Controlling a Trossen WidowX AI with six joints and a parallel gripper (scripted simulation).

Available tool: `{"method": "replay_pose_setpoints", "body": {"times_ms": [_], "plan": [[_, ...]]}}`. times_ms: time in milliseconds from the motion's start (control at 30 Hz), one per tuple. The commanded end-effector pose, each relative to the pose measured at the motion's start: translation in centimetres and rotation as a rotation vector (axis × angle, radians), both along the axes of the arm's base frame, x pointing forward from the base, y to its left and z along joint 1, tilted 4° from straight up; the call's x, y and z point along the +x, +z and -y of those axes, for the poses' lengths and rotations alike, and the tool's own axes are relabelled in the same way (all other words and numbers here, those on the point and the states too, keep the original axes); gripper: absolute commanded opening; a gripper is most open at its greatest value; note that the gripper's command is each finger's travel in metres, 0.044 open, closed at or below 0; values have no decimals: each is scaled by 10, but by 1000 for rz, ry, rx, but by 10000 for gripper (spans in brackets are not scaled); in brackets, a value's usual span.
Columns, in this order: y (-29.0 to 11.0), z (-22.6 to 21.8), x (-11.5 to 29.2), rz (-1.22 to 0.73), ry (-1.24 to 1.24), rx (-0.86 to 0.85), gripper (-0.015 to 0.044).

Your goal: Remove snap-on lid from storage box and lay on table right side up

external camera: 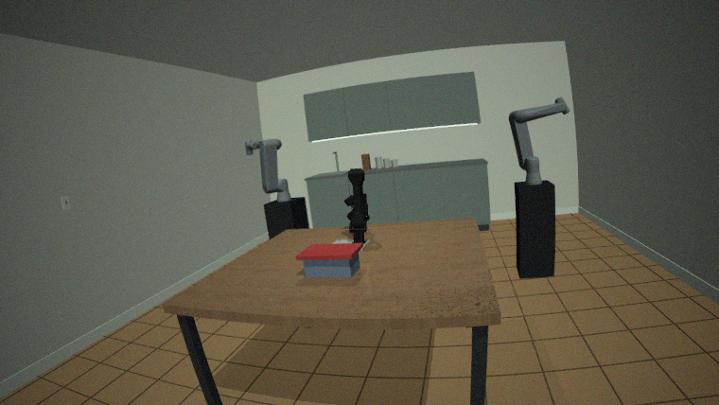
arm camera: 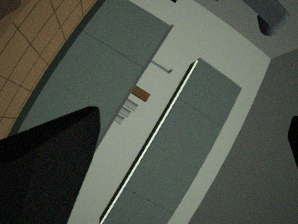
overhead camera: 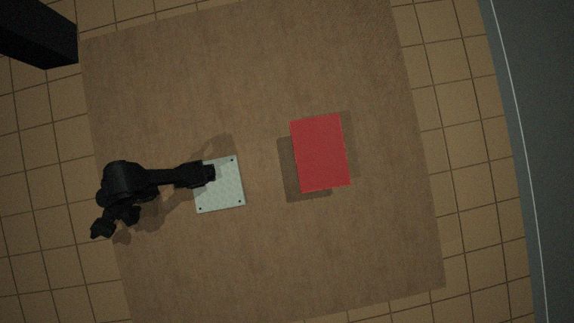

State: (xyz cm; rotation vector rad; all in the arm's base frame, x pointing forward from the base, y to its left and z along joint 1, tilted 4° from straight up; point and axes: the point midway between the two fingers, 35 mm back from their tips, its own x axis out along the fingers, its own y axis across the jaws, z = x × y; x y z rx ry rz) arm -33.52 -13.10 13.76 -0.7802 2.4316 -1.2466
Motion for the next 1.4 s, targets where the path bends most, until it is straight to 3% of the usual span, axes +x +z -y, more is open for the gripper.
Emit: {"method": "replay_pose_setpoints", "body": {"times_ms": [0,167,300,433,533,733,833,1000,1167,1367], "plan": [[1,0,0,0,0,0,374],[38,3,-2,-1,0,0,242],[68,3,3,-1,0,-1,235],[70,7,3,17,11,-5,235],[71,43,20,122,103,-102,235],[72,123,80,432,322,-300,235],[72,140,98,530,370,-344,235],[71,186,167,878,499,-447,235],[70,207,222,1136,558,-477,235],[68,221,323,1581,580,-443,235]]}}
